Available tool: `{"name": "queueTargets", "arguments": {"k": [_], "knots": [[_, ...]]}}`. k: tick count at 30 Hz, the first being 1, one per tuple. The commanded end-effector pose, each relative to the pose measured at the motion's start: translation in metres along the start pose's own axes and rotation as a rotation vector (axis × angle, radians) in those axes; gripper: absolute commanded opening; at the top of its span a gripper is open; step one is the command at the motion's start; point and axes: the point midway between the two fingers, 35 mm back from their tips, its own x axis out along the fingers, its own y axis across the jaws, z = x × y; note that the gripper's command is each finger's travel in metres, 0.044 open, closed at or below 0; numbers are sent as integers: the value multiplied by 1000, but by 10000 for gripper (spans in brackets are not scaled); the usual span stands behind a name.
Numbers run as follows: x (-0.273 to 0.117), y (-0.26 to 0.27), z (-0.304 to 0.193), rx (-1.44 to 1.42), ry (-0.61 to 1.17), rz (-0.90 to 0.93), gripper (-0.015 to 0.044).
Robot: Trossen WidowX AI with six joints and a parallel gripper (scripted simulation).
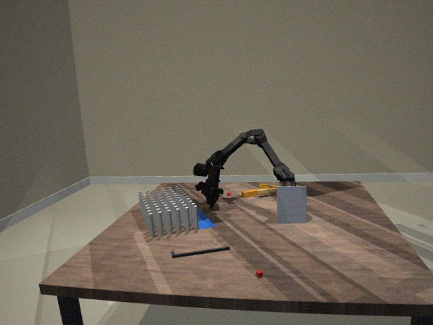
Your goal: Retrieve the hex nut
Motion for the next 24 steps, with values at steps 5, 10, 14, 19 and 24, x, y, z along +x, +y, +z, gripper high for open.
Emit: {"name": "queueTargets", "arguments": {"k": [5,10,14,19,24], "knots": [[2,1,7,0,0,-2,0],[3,1,11,0,0,-2,0],[4,1,11,0,0,-2,0],[8,0,10,0,0,-2,0],[15,-1,8,-2,1,-2,0]]}}
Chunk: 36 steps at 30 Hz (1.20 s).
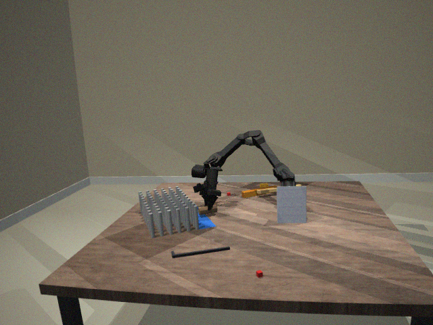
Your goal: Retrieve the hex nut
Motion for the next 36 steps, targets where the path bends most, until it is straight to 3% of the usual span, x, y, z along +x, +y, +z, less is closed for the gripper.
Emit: {"name": "queueTargets", "arguments": {"k": [1,36], "knots": [[7,2,-1,-13,4,3,0],[7,-1,-18,-12,6,2,0]]}}
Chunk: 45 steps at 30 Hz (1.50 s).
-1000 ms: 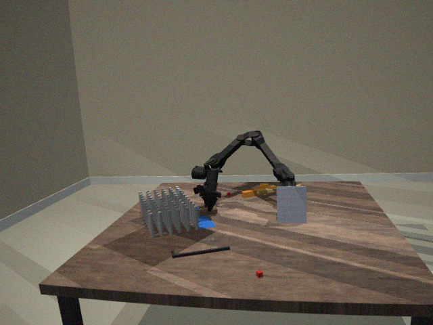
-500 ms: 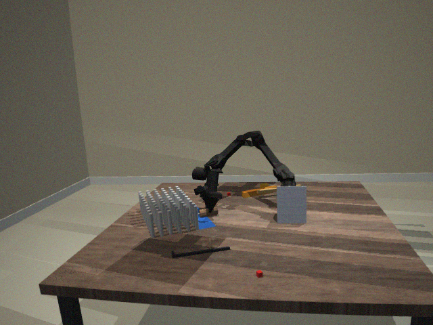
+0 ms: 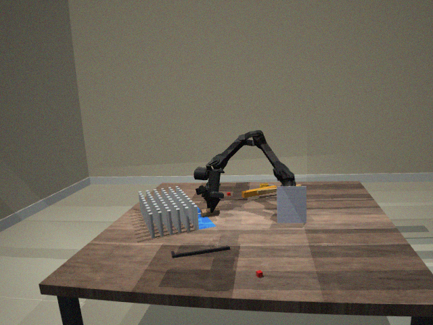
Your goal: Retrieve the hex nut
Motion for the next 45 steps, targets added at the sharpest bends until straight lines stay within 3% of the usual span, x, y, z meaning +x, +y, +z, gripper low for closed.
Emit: {"name": "queueTargets", "arguments": {"k": [1,45], "knots": [[-3,-1,-4,0,-1,-2,0],[-10,-1,-34,-1,11,-3,0]]}}
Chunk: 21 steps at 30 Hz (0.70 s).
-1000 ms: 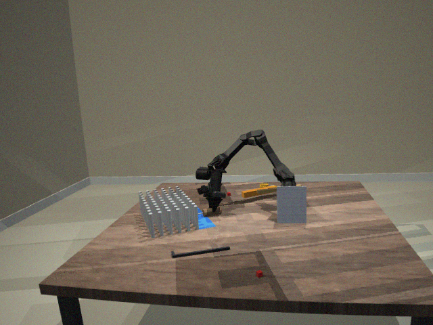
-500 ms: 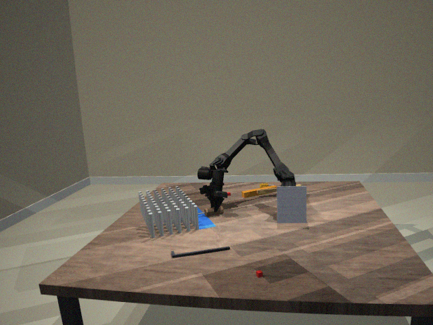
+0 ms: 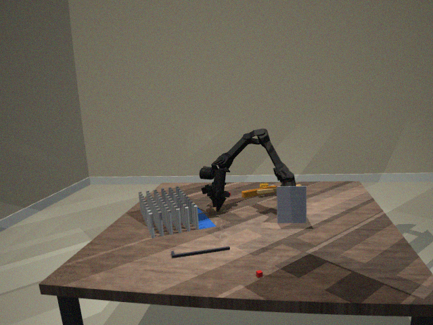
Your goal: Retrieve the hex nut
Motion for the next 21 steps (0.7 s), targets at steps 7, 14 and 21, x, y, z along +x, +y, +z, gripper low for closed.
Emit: {"name": "queueTargets", "arguments": {"k": [7,14,21], "knots": [[-3,0,-9,0,2,-3,0],[-5,0,-14,-1,4,-3,0],[-6,0,-19,-1,6,-3,0]]}}
